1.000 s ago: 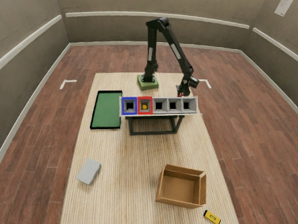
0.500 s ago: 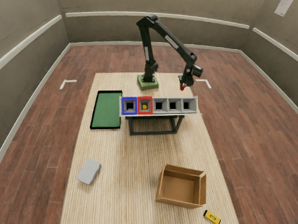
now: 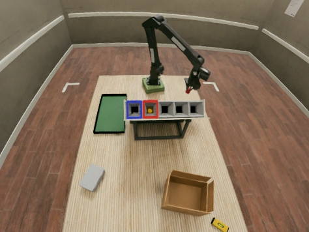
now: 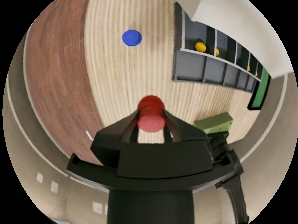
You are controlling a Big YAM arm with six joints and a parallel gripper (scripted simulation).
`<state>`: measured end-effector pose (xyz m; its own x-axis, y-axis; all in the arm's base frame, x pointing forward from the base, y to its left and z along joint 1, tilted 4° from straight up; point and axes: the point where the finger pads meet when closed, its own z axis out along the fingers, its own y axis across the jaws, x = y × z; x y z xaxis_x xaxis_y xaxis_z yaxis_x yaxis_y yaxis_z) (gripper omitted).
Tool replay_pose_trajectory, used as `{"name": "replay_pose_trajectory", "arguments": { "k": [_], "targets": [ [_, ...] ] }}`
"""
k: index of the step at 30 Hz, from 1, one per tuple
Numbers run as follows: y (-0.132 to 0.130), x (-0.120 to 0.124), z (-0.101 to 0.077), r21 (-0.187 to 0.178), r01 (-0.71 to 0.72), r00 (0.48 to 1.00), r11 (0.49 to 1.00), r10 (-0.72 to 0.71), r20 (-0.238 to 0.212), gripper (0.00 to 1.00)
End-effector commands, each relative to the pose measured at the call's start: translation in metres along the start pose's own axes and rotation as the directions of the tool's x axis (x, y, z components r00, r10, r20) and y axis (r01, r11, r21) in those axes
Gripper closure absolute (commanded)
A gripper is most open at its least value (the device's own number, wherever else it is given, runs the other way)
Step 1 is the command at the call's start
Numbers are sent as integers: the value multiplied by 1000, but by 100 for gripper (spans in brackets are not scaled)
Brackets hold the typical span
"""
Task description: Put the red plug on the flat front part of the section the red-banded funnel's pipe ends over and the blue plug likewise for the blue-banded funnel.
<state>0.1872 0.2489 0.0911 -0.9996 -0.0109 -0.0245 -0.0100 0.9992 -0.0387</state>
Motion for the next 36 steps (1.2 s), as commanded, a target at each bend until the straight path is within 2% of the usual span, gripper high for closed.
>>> {"name": "replay_pose_trajectory", "arguments": {
  "k": [1,14,31,36],
  "targets": [
    [16,-7,-16,-30,-2,1000,1000,3,23,100],
    [15,-7,-17,-68,-2,999,998,6,51,100],
    [15,-8,-16,-31,-2,1000,1000,3,24,100],
    [15,-8,-16,-31,-2,1000,1000,3,24,100]
  ]
}}
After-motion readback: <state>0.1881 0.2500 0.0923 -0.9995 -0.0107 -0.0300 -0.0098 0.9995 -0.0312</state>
